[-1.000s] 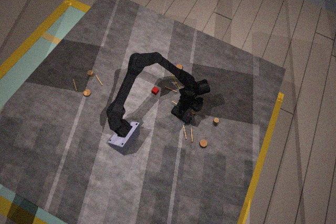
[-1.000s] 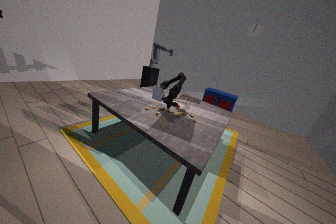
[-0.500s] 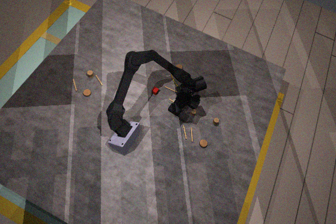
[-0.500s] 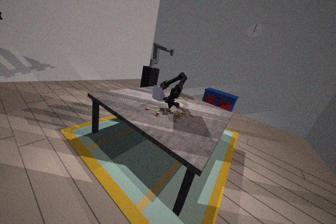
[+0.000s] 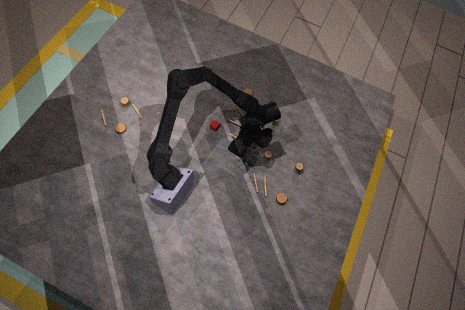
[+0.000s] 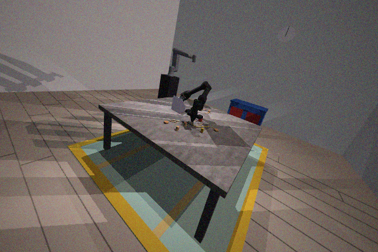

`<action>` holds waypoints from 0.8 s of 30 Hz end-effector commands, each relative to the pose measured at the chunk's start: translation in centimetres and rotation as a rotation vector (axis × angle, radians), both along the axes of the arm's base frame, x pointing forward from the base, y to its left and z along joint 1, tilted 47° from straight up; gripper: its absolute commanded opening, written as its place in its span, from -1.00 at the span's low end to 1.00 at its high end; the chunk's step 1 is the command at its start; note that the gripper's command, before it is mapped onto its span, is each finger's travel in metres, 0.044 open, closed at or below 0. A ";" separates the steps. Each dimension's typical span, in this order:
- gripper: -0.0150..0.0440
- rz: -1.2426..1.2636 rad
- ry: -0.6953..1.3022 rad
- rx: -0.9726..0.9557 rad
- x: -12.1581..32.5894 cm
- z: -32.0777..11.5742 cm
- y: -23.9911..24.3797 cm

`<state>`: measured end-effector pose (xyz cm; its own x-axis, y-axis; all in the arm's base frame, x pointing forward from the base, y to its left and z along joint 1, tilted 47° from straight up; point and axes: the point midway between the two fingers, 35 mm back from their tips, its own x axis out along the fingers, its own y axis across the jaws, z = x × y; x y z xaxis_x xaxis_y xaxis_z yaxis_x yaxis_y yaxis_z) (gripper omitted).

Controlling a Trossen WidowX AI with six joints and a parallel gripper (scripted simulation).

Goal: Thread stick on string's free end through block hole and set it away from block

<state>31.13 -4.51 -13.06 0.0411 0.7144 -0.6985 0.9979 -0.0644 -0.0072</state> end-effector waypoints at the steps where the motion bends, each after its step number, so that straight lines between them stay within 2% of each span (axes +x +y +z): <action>1: -0.49 -0.001 0.001 0.005 0.0 0.6 0.7; 24: -0.49 0.000 0.001 0.009 0.0 2.7 2.8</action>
